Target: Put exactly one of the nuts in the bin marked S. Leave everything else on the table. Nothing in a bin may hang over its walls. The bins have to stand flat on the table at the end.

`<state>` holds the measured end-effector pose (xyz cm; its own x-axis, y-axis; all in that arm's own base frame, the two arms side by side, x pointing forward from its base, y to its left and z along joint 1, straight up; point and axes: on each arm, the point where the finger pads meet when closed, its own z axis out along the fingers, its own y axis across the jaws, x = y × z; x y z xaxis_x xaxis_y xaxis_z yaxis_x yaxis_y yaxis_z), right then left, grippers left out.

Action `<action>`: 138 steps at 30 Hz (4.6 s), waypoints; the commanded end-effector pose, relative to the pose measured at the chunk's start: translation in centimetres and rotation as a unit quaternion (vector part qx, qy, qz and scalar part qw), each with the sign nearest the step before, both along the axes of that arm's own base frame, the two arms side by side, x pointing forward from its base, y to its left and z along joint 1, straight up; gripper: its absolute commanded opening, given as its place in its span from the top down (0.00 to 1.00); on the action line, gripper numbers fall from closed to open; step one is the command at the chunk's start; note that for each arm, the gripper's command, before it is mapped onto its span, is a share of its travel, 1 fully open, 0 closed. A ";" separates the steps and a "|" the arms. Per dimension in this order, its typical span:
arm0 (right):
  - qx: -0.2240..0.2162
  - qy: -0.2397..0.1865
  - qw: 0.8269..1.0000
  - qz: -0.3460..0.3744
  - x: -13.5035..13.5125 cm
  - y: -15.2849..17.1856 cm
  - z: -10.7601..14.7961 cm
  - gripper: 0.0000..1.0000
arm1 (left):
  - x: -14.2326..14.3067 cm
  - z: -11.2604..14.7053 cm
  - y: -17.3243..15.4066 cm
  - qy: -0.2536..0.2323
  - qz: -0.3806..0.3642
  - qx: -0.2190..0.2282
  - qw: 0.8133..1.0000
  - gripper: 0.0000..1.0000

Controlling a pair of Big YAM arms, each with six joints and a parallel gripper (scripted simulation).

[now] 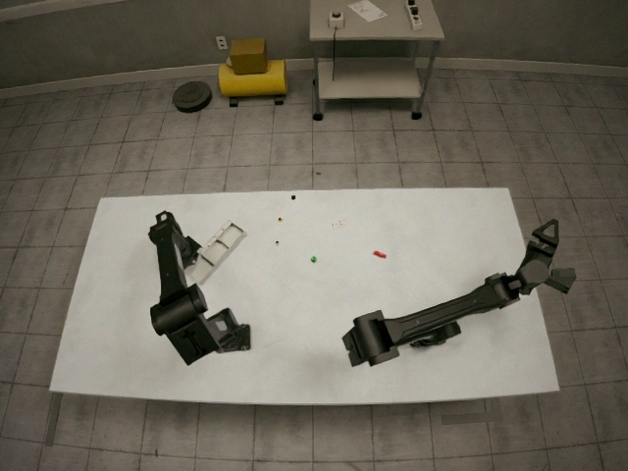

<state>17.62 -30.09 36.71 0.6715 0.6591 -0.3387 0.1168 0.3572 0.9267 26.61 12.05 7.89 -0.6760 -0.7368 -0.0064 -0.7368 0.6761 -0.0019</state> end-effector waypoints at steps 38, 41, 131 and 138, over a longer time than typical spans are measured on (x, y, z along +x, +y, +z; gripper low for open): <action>-0.004 -0.001 1.000 -0.007 -0.4 -0.3 0.4 0.00 | -0.4 -6.0 -0.2 0.004 -0.008 -0.003 1.000 0.91; -0.004 -0.001 1.000 -0.007 -0.4 -0.3 0.4 0.00 | -0.4 -6.0 -0.2 0.004 -0.008 -0.003 1.000 0.91; -0.004 -0.001 1.000 -0.007 -0.4 -0.3 0.4 0.00 | 1.8 4.1 0.6 -0.026 -0.010 0.011 1.000 0.91; -0.004 -0.001 1.000 -0.007 -0.4 -0.3 0.4 0.00 | 1.5 10.1 0.5 -0.027 -0.010 0.012 1.000 0.91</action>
<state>17.62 -30.09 36.71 0.6715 0.6591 -0.3387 0.1168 0.3572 0.9267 25.76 11.66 12.70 -0.6765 -0.7362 0.0176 -0.7362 0.6767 0.0083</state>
